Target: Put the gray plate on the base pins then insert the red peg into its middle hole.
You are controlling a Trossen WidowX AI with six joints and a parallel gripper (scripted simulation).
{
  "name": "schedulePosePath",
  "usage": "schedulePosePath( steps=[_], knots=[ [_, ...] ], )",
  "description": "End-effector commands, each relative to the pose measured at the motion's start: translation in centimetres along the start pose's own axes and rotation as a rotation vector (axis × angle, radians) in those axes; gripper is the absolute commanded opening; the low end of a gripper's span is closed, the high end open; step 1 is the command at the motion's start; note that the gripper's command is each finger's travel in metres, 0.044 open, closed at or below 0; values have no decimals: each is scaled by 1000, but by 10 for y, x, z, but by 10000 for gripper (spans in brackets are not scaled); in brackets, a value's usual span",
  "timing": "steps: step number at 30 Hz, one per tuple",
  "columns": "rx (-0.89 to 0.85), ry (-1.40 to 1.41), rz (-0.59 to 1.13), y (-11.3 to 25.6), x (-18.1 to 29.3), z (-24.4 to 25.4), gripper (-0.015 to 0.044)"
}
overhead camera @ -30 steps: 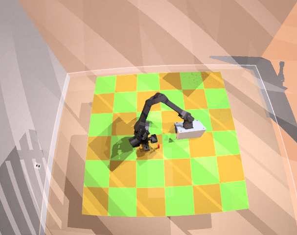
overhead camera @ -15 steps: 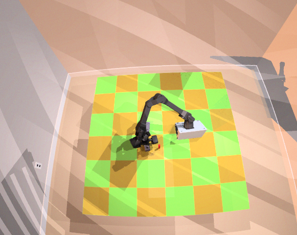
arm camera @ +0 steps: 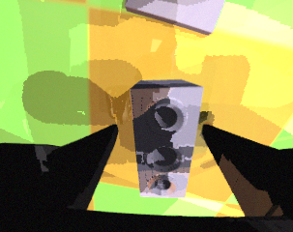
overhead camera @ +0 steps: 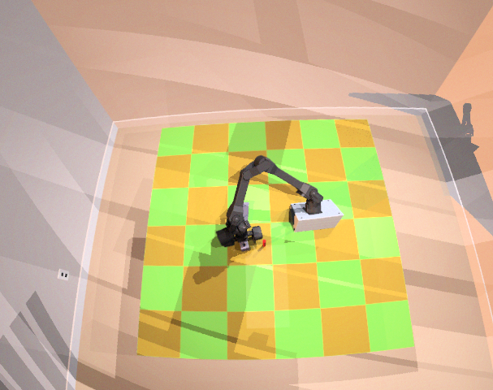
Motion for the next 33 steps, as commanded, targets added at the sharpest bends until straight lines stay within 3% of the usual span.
schedulePosePath(
  steps=[1,12,21,24,33],
  knots=[
    [2,9,-5,-3,0,-2,414],
    [2,9,-5,-3,0,-2,125],
    [2,9,-5,-3,0,-2,65],
    [-3,13,-4,-1,0,-1,0],
    [-39,43,1,21,0,4,0]
  ],
)
Point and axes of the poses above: the point midway between the two fingers, 35 mm back from their tips, its own y axis back along the fingers, its own z axis across the jaws, x = y × z, the point moved 2 cm from there along y, back along the fingers, and after that the axes turned 9 degrees about -y, right-handed, at the moved point
